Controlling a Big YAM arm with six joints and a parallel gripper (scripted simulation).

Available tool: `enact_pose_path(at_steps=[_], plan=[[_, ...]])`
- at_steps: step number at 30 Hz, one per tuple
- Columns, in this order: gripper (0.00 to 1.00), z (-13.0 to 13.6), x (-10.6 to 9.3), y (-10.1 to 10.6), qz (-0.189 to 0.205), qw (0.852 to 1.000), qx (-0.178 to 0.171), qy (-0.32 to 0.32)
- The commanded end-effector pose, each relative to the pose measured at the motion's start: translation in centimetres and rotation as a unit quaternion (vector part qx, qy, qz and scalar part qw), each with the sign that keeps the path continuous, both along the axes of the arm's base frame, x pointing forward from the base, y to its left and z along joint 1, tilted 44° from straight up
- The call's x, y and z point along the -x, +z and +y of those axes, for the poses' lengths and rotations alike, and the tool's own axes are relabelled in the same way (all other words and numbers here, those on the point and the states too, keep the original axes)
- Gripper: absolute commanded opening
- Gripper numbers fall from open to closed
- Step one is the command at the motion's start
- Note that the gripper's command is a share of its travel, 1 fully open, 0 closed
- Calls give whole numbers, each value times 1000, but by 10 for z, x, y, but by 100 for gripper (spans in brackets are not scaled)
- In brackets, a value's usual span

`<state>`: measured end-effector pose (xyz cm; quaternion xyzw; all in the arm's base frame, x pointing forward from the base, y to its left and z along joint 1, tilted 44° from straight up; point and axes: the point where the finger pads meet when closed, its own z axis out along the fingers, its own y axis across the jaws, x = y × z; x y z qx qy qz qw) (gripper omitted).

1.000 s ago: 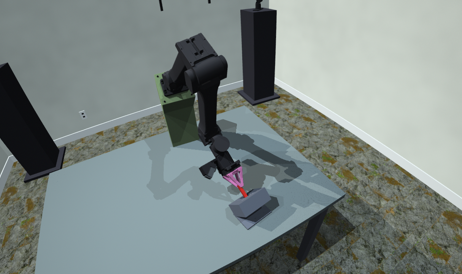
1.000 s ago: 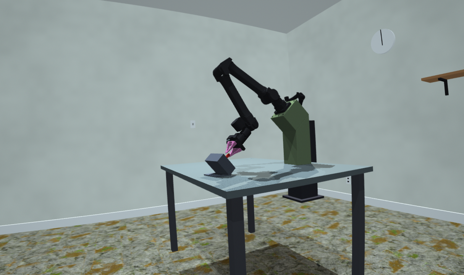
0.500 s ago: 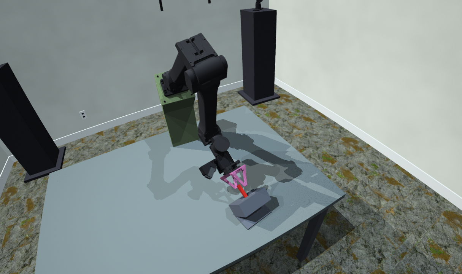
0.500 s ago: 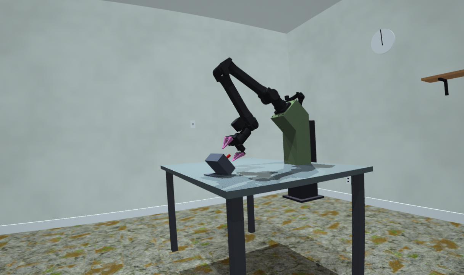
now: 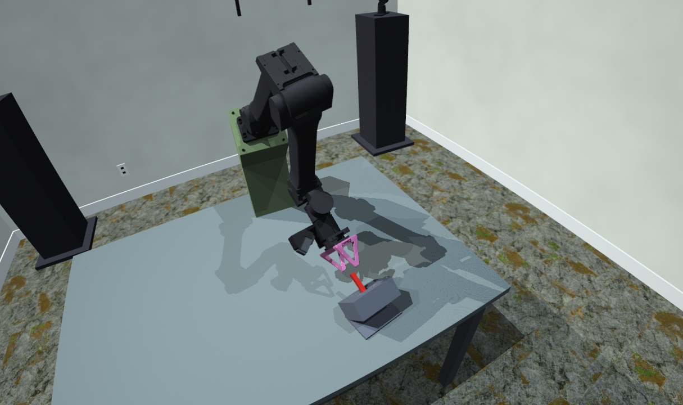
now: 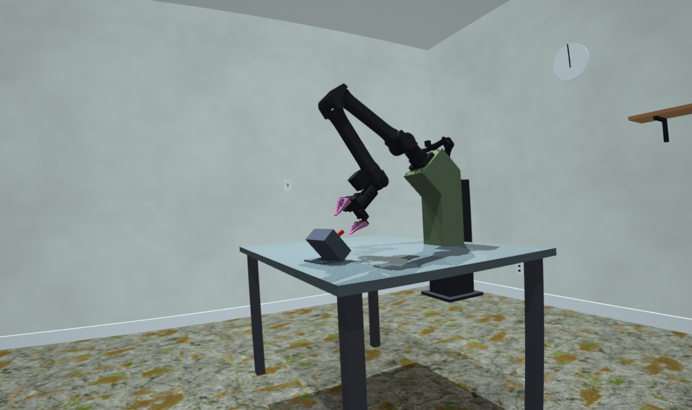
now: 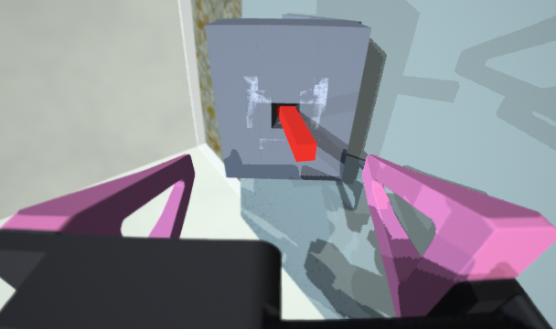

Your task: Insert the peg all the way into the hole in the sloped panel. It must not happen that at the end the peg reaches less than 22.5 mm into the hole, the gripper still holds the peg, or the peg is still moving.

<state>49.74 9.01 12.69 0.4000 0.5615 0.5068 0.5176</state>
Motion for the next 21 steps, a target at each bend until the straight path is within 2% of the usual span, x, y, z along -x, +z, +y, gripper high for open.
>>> enact_pose_path(at_steps=[1, 17, 21], plan=[[100, 4, 20, 2, -1, 1000, -2, 6], [100, -3, 65, -1, 4, 1000, -4, 3], [100, -8, 69, 0, 8, 1000, -4, 2]])
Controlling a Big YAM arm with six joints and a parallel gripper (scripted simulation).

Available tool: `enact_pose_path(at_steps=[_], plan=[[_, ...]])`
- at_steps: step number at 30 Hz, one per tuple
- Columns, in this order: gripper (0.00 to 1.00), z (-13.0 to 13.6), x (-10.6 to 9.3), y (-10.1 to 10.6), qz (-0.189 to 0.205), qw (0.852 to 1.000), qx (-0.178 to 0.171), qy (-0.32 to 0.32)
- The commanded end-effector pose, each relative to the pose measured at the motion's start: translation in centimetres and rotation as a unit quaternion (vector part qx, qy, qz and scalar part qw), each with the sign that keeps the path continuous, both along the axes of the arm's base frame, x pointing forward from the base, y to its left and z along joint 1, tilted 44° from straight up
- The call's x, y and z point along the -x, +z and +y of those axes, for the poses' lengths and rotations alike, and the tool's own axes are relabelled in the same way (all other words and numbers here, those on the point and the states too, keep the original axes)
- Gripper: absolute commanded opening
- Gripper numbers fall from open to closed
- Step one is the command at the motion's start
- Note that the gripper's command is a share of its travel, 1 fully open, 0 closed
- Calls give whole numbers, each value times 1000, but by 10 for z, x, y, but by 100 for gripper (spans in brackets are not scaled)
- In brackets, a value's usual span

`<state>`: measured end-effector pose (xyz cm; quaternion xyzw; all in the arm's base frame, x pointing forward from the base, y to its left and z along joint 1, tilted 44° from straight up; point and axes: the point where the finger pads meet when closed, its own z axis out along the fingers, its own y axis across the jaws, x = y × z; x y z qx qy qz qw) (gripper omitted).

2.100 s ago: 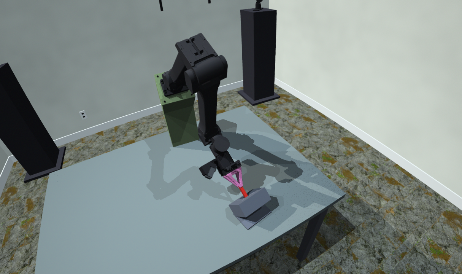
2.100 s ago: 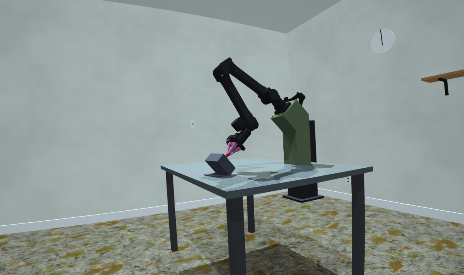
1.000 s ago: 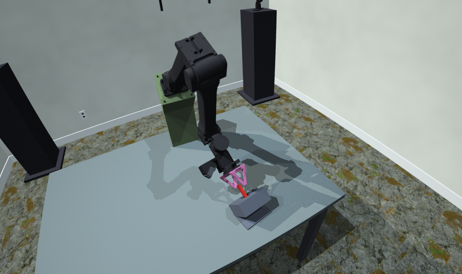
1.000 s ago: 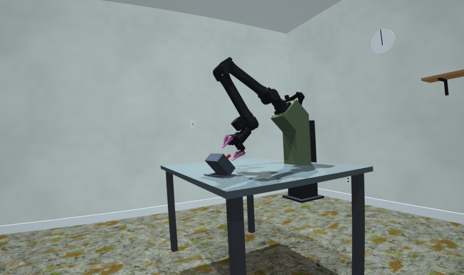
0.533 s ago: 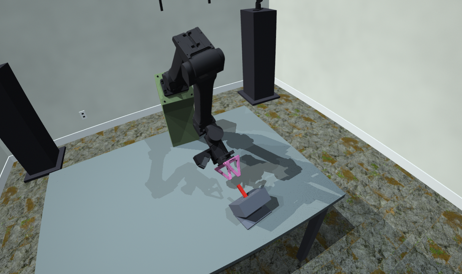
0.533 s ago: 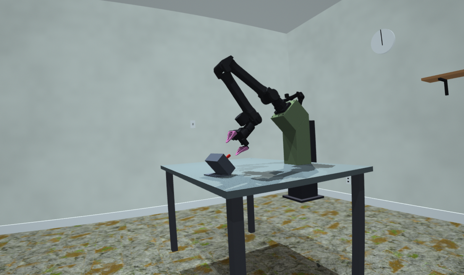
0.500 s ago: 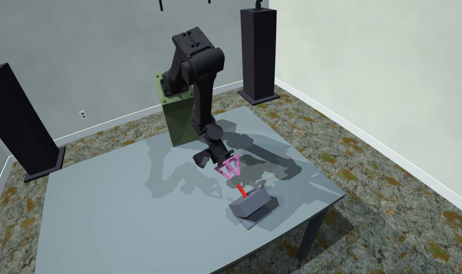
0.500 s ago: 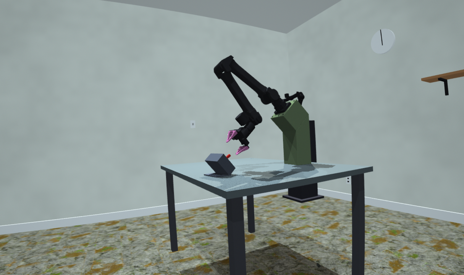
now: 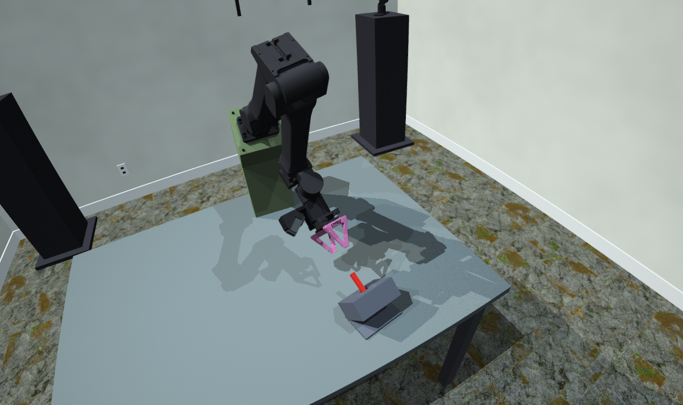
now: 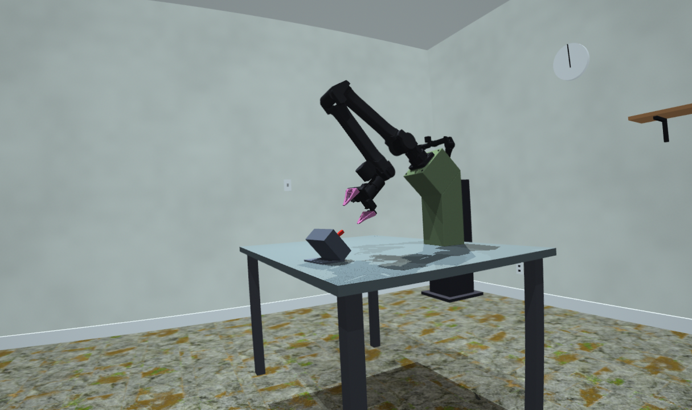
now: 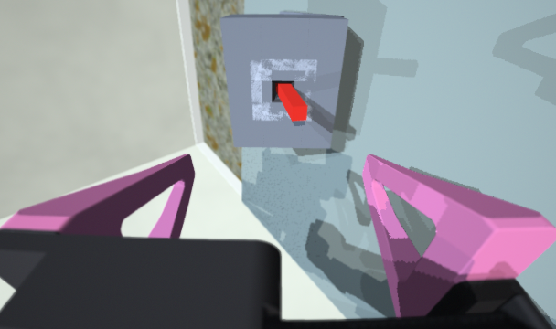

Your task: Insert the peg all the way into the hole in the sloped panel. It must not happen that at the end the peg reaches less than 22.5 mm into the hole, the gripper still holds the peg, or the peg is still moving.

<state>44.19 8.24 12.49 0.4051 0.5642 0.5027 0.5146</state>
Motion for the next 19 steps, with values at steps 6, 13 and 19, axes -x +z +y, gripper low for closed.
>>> enact_pose_path(at_steps=[6, 13, 19], plan=[[100, -4, 15, -3, 9, 1000, -3, 1], [100, -2, 11, 0, 3, 1000, 0, 2], [100, -2, 11, 0, 3, 1000, 0, 2]])
